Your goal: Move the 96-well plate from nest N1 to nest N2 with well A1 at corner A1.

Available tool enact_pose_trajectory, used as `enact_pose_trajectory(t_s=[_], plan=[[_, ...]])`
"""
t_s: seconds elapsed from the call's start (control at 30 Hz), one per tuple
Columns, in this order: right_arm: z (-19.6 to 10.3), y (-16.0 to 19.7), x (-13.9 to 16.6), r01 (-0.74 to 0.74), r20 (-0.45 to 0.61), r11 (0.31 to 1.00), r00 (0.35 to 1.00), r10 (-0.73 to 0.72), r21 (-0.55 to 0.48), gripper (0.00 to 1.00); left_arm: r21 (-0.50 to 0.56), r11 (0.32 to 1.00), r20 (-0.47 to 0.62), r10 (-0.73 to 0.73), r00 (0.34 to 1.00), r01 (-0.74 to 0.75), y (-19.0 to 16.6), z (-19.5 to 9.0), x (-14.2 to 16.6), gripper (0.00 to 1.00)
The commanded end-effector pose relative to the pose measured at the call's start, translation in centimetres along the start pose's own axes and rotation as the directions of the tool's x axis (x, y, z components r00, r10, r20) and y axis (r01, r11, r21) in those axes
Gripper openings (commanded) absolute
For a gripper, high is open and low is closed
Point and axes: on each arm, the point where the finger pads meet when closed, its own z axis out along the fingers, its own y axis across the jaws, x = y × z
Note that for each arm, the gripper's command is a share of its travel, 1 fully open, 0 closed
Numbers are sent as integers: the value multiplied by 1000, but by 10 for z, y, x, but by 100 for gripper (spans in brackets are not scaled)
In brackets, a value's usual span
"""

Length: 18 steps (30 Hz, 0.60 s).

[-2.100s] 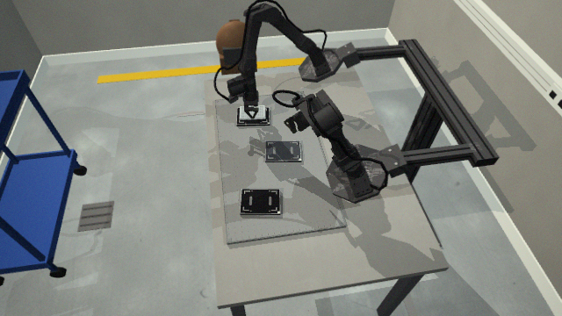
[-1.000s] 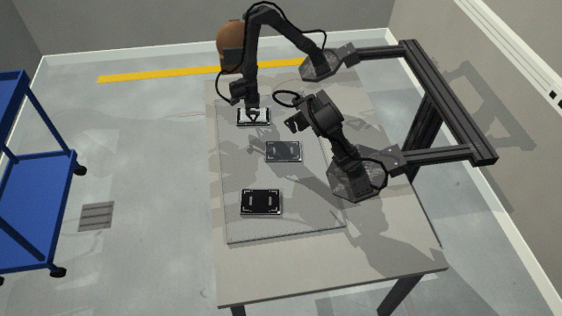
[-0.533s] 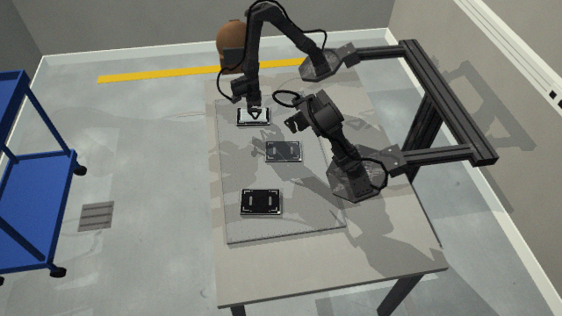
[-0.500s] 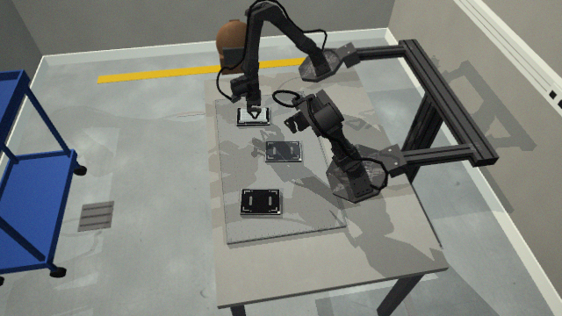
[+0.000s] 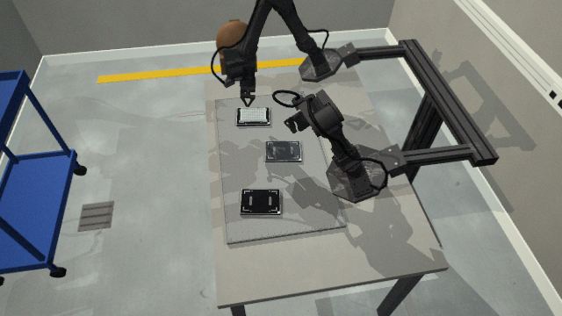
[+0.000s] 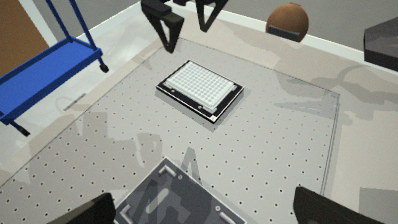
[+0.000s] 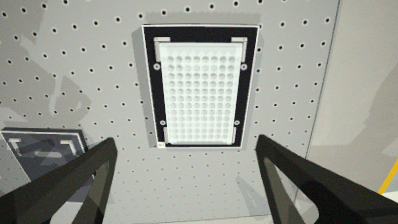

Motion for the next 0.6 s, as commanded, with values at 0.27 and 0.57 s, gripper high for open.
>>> enact_pose_trajectory(t_s=[0.27, 0.57], plan=[[-1, -3, 6, 38, 1, 999, 999, -38, 24, 100, 3, 1000, 25, -3, 1000, 3, -3, -1, -7, 100], [-14, 5, 0, 235, 283, 971, 936, -211, -52, 100, 3, 1000, 25, -3, 1000, 3, -3, -1, -7, 100]])
